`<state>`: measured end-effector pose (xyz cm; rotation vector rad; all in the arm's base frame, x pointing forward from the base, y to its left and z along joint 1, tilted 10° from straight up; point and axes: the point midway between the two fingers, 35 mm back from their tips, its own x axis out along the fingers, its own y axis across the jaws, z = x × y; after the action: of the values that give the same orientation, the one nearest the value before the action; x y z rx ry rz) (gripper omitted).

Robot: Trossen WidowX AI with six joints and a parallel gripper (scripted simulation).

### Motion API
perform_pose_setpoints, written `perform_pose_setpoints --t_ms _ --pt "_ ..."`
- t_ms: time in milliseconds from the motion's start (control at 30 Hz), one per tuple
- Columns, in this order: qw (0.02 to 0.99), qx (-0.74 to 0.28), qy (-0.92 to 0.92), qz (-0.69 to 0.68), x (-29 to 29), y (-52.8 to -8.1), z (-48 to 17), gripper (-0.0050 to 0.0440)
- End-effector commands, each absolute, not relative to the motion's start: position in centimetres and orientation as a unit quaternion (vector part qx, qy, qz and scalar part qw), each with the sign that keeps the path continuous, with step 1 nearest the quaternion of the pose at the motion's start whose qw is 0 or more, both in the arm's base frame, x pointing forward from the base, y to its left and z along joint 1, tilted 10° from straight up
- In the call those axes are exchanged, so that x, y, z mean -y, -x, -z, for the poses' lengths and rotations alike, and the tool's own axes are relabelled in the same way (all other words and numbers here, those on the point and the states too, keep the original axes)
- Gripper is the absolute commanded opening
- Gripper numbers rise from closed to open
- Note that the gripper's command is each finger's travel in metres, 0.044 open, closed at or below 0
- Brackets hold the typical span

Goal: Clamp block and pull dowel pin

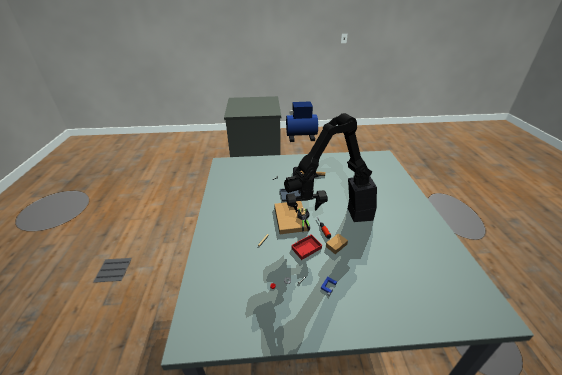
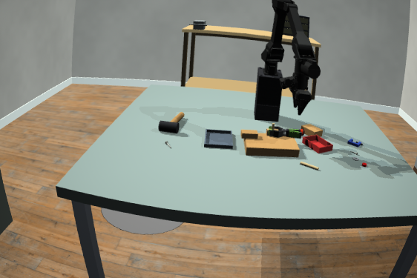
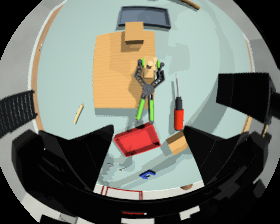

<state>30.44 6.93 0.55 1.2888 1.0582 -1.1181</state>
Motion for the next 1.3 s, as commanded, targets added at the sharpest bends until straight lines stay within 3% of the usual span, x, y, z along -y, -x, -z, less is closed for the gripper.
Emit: perform_pose_setpoints --t_ms 0,1267 --pt "0.537 -0.445 -0.541 0.469 -6.6 -30.5 -0.4 0.0440" --pt "0.538 -0.447 -0.544 0.463 1.5 -30.2 0.8 0.0440"
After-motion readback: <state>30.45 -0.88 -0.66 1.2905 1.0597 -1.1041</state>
